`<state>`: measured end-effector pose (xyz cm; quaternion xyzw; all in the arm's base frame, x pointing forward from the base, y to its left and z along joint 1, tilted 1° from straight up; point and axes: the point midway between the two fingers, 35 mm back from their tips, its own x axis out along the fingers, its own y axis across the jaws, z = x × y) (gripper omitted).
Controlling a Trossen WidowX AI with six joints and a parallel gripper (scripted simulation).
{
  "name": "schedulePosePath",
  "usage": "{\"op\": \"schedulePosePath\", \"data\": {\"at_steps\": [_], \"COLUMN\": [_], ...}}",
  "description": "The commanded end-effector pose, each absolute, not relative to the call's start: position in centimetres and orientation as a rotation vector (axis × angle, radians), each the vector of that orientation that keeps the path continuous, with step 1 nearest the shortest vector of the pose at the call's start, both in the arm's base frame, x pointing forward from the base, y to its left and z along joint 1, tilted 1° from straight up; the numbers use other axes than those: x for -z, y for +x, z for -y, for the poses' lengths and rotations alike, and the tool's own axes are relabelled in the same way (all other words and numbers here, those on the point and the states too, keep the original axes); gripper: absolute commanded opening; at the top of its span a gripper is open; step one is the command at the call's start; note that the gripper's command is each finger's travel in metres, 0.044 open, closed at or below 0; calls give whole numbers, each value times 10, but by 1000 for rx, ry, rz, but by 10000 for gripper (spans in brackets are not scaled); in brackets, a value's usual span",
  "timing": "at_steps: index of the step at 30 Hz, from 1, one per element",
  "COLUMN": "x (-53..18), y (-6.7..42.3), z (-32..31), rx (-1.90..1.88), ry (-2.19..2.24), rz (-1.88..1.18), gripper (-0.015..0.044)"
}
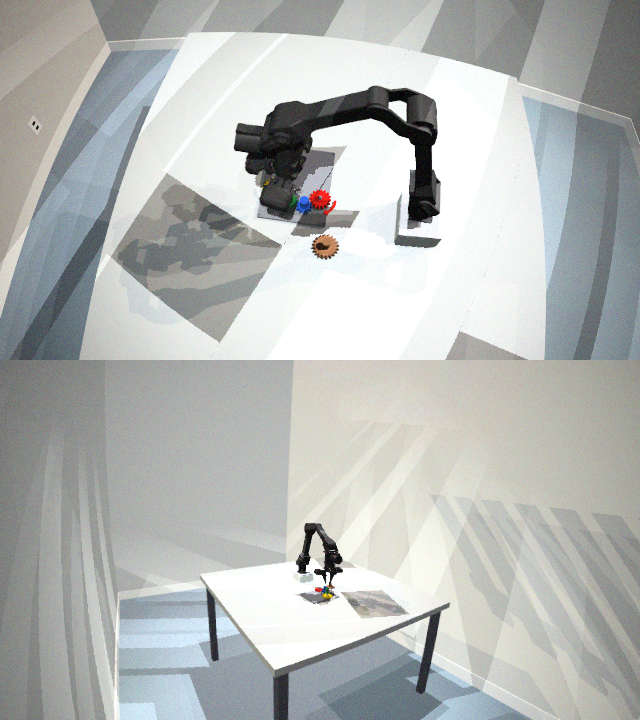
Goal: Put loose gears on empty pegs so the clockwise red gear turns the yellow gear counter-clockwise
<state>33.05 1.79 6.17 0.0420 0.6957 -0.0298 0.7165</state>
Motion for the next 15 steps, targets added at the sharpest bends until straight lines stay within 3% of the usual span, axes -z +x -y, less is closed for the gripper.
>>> {"op": "schedulePosePath", "data": {"at_steps": [1, 9, 15], "x": [-82, -108, -108], "y": [328, 324, 324], "z": [-17, -17, -17], "rx": [71, 71, 71], "ry": [97, 97, 97], "rz": [-1548, -1549, -1549], "gripper": [219, 429, 440]}}
